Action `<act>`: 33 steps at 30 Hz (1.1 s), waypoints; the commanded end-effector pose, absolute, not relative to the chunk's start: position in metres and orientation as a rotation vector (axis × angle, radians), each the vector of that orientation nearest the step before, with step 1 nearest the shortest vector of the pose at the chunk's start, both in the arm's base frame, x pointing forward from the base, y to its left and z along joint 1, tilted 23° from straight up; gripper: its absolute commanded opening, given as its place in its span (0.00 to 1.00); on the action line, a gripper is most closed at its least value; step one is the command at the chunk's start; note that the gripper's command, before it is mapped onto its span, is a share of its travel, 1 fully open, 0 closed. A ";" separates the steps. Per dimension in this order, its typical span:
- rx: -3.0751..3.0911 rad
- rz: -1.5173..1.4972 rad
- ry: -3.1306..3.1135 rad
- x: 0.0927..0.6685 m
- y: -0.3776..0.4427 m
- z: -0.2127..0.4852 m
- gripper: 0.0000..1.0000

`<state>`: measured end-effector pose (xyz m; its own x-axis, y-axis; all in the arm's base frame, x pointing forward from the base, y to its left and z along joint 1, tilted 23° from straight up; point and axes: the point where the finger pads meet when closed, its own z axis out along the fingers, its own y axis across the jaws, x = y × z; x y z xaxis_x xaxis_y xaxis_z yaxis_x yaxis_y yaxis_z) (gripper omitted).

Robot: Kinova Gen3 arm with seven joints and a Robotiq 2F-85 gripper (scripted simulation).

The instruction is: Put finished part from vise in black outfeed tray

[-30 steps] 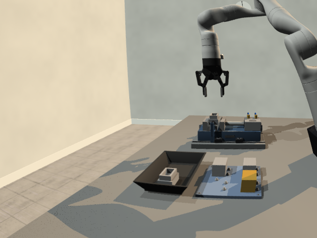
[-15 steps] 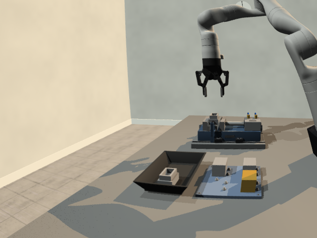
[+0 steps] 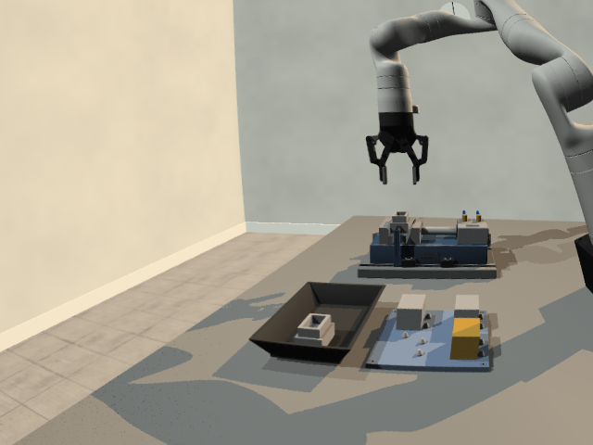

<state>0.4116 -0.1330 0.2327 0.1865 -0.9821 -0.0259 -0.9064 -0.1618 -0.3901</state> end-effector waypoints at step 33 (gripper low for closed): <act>-2.152 -0.333 1.787 0.431 -0.128 0.187 0.67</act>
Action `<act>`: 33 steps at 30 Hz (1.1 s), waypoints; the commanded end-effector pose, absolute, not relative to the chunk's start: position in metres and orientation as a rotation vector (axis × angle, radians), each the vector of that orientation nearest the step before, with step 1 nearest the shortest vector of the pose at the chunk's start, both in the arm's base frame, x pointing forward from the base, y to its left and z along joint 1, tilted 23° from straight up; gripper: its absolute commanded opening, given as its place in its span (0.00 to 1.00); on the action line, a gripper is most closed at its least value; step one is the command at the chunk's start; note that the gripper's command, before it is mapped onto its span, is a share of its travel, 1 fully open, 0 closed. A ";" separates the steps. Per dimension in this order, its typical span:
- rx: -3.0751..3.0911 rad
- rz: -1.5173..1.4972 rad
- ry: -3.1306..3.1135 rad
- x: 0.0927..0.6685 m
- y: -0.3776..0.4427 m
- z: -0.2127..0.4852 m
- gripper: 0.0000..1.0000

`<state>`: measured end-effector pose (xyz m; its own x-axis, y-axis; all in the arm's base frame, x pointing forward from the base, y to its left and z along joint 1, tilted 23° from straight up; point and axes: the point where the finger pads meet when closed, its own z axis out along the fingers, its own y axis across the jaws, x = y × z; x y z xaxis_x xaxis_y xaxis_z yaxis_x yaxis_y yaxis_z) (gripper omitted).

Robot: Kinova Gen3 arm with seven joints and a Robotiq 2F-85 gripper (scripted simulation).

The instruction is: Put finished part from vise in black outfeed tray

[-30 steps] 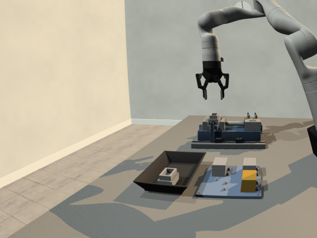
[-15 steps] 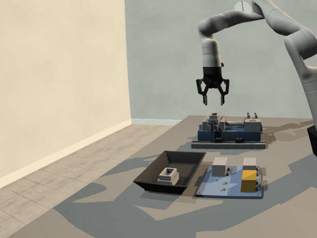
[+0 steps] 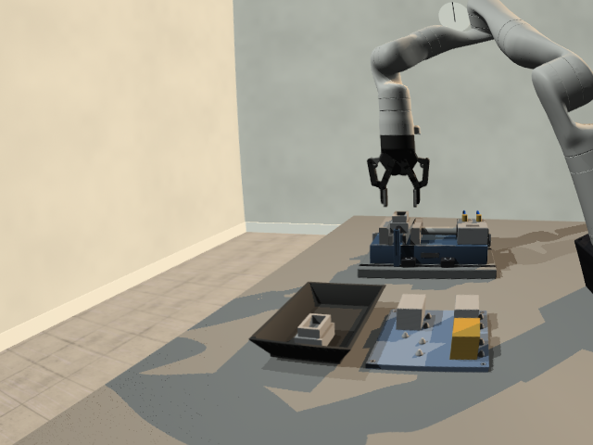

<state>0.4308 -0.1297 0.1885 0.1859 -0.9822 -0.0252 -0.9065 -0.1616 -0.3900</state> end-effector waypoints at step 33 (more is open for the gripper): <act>-2.152 -0.333 1.787 0.433 -0.128 0.183 0.67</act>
